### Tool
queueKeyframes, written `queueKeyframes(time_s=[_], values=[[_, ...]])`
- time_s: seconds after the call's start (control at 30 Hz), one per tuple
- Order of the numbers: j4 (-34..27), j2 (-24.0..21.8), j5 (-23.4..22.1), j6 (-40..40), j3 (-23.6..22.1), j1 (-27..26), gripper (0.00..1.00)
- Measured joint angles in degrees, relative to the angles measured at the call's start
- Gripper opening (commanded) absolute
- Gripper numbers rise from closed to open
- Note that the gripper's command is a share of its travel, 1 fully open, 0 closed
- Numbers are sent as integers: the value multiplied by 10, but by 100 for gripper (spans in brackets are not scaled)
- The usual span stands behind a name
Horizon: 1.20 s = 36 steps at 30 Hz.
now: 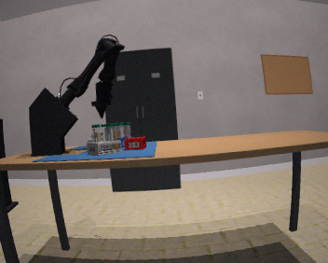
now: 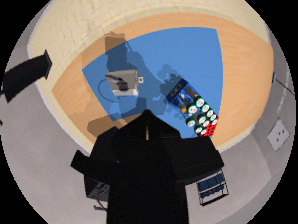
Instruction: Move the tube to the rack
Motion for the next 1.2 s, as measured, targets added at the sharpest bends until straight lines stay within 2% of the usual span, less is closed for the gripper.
queueKeyframes(time_s=[0.17, 0.73, 1.2], values=[[0, 8, 5, 9, 0, 9, 0], [0, 126, 25, 119, 28, 107, 0], [0, 123, 31, 139, 31, 108, 0]])
